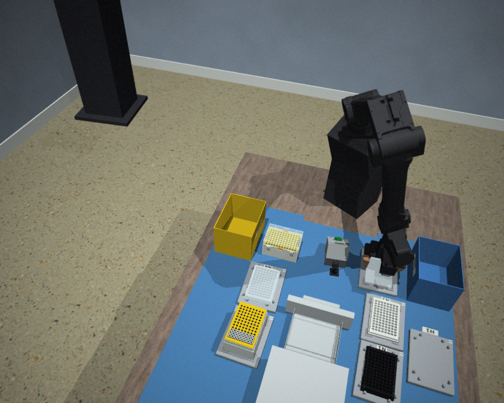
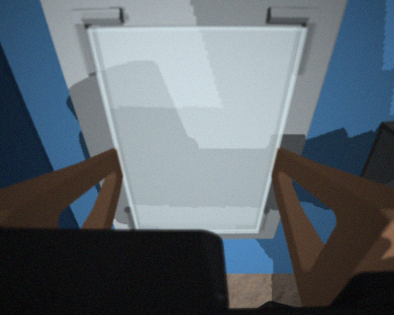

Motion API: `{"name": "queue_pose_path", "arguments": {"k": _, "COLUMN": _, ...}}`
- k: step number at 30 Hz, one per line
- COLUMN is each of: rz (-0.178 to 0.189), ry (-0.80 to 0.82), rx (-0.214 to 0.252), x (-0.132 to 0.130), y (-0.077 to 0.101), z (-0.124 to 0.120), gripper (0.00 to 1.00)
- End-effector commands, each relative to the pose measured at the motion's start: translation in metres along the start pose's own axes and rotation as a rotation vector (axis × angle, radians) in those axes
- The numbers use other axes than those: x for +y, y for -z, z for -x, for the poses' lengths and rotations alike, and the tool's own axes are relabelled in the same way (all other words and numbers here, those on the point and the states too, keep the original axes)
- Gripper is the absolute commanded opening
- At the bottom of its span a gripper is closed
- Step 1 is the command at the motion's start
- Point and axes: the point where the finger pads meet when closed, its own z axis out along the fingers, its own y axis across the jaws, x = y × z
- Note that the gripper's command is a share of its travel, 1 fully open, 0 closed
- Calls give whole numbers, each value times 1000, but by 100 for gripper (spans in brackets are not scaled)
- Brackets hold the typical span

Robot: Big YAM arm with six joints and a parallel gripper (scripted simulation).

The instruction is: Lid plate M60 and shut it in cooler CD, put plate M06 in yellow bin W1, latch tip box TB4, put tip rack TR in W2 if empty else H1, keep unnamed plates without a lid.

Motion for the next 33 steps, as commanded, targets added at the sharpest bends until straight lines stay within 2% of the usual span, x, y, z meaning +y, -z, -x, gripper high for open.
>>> {"name": "queue_pose_path", "arguments": {"k": 1, "rz": 10, "ry": 4, "rx": -22, "x": 3, "y": 8, "z": 11, "gripper": 0}}
{"name": "queue_pose_path", "arguments": {"k": 10, "rz": 7, "ry": 13, "rx": -5, "x": 3, "y": 13, "z": 1, "gripper": 0}}
{"name": "queue_pose_path", "arguments": {"k": 26, "rz": 7, "ry": 7, "rx": -6, "x": 4, "y": 18, "z": 0, "gripper": 0}}
{"name": "queue_pose_path", "arguments": {"k": 33, "rz": 1, "ry": 6, "rx": 6, "x": 1, "y": 15, "z": -5, "gripper": 0}}
